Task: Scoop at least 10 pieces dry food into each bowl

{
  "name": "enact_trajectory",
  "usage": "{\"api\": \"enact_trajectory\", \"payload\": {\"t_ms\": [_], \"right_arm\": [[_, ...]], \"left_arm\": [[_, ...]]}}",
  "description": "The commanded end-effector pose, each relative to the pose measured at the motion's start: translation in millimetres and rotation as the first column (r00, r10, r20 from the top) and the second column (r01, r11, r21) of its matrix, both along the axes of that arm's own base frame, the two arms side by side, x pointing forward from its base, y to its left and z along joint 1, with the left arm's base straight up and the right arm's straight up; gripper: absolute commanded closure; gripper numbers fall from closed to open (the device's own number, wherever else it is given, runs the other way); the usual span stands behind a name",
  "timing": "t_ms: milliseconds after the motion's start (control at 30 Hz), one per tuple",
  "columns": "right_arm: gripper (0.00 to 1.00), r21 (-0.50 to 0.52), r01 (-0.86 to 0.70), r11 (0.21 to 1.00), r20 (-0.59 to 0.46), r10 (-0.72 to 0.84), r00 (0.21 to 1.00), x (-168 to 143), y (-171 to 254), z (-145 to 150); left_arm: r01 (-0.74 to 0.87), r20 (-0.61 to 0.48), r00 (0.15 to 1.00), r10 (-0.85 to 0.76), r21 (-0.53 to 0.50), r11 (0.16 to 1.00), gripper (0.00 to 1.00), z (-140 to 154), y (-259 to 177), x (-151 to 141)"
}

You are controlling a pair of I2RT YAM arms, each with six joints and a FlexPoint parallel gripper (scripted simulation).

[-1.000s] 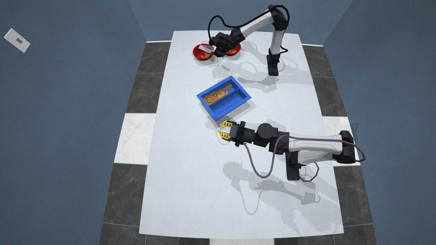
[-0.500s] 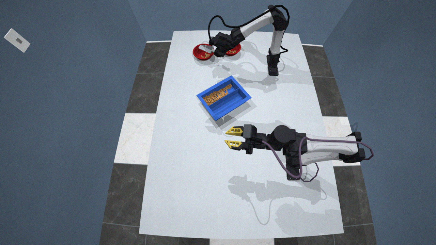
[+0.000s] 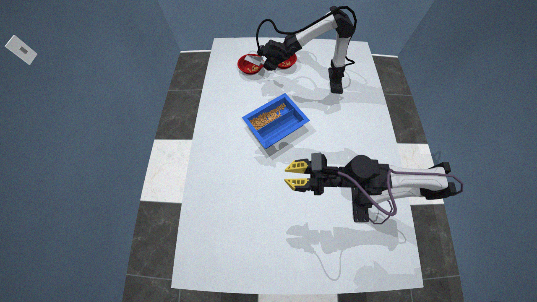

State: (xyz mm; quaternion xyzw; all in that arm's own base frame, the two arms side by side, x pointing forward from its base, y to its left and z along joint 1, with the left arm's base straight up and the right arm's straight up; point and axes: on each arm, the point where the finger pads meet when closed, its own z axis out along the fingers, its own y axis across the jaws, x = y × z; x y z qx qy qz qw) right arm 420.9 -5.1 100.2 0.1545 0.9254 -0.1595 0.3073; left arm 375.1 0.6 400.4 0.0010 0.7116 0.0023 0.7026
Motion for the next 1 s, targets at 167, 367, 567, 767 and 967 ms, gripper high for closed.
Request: {"api": "enact_trajectory", "payload": {"t_ms": [167, 367, 567, 767, 967], "right_arm": [[1.00, 0.032, -0.072, 0.997, -0.032, 0.073, 0.997, -24, 2, 7], [1.00, 0.076, -0.162, 0.984, -0.078, 0.168, 0.983, -51, 10, 5], [1.00, 0.146, -0.286, 0.947, -0.114, 0.303, 0.946, -95, 21, 1], [1.00, 0.211, -0.394, 0.895, -0.128, 0.425, 0.896, -138, 31, -8], [1.00, 0.251, -0.464, 0.849, -0.117, 0.503, 0.857, -163, 40, -13]], "left_arm": [[0.009, -0.021, 1.000, -0.009, -0.012, 1.000, 0.72, -10, -2, 1], [0.009, -0.021, 1.000, -0.009, -0.011, 1.000, 0.72, -10, -2, 1], [0.009, -0.021, 1.000, -0.009, -0.011, 1.000, 0.72, -10, -2, 1], [0.009, -0.021, 1.000, -0.009, -0.011, 1.000, 0.72, -10, -2, 1], [0.009, -0.021, 1.000, -0.009, -0.011, 1.000, 0.72, -10, -2, 1]]}}
